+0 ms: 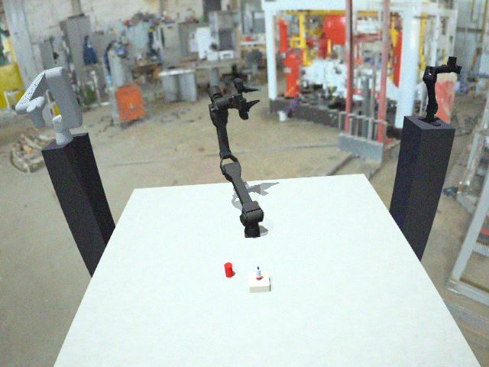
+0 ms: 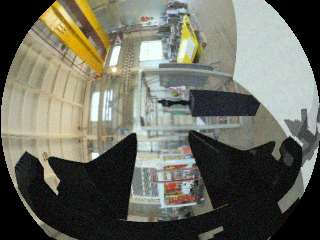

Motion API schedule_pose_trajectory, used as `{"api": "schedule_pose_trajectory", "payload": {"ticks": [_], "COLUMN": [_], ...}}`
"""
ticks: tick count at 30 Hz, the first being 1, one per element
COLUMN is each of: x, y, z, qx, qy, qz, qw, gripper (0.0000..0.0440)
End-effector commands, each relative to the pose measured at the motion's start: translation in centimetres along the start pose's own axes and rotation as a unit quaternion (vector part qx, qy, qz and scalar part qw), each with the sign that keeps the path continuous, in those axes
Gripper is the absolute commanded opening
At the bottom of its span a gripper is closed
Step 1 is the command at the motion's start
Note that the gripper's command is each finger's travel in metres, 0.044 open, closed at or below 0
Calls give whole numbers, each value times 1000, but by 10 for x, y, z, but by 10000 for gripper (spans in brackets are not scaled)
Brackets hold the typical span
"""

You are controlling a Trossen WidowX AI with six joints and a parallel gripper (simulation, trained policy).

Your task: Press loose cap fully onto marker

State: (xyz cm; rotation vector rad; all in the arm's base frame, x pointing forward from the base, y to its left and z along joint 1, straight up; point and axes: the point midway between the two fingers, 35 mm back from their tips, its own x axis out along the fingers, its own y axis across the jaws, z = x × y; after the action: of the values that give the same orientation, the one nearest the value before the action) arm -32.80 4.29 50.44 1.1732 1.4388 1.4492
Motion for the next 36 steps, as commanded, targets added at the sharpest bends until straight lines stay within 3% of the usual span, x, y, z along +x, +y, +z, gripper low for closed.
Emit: {"api": "schedule_pose_trajectory", "payload": {"ticks": [1, 36], "x": [2, 14], "y": [6, 24], "z": [17, 131], "qx": [21, 155], "qy": [-6, -58], "qz": [-1, -11], "qw": [1000, 986], "gripper": [253, 327]}}
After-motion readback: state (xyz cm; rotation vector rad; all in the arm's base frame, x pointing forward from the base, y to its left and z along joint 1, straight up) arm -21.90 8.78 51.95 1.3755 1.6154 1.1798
